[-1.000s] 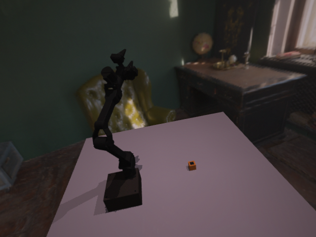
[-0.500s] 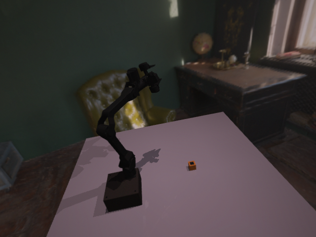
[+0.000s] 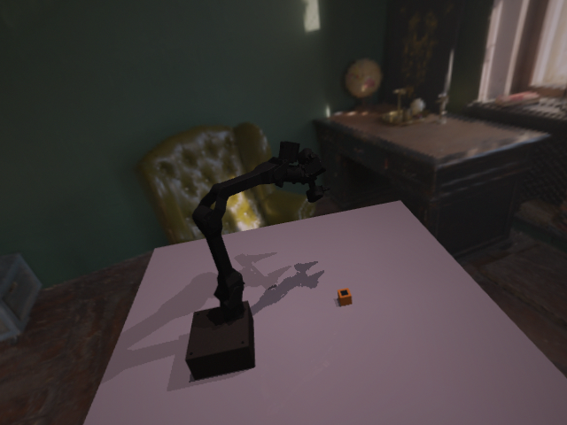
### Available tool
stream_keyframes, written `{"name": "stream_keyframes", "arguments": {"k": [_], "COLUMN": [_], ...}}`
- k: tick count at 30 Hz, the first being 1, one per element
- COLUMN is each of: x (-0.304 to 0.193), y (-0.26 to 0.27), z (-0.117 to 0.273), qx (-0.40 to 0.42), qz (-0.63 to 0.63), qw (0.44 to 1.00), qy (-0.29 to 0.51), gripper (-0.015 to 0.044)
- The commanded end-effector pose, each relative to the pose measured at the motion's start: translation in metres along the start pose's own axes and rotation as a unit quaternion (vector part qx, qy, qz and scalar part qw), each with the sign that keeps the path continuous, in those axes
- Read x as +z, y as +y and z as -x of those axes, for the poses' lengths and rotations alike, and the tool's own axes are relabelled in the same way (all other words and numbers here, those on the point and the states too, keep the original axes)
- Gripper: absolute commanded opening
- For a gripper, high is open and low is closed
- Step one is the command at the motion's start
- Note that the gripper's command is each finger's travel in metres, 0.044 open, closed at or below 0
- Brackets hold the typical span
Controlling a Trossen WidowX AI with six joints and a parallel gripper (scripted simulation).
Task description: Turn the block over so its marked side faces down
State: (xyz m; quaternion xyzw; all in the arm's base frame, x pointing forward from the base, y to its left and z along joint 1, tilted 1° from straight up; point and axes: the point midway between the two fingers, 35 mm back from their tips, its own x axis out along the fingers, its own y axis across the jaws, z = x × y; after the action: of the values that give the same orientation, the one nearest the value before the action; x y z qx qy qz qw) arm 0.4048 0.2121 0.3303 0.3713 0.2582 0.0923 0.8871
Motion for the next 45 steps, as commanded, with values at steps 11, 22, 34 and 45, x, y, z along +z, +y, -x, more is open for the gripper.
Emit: {"name": "stream_keyframes", "arguments": {"k": [11, 22, 34, 45], "x": [-0.021, -0.047, -0.065, -0.073], "y": [-0.222, -0.336, -0.363, -0.374], "z": [-0.057, -0.029, -0.043, -0.048], "qx": [-0.275, -0.337, -0.337, -0.337], "qz": [0.152, 0.158, 0.158, 0.158], "qw": [0.922, 0.829, 0.829, 0.829], "qy": [0.227, 0.417, 0.417, 0.417], "gripper": [0.0440, 0.0440, 0.0440, 0.0440]}}
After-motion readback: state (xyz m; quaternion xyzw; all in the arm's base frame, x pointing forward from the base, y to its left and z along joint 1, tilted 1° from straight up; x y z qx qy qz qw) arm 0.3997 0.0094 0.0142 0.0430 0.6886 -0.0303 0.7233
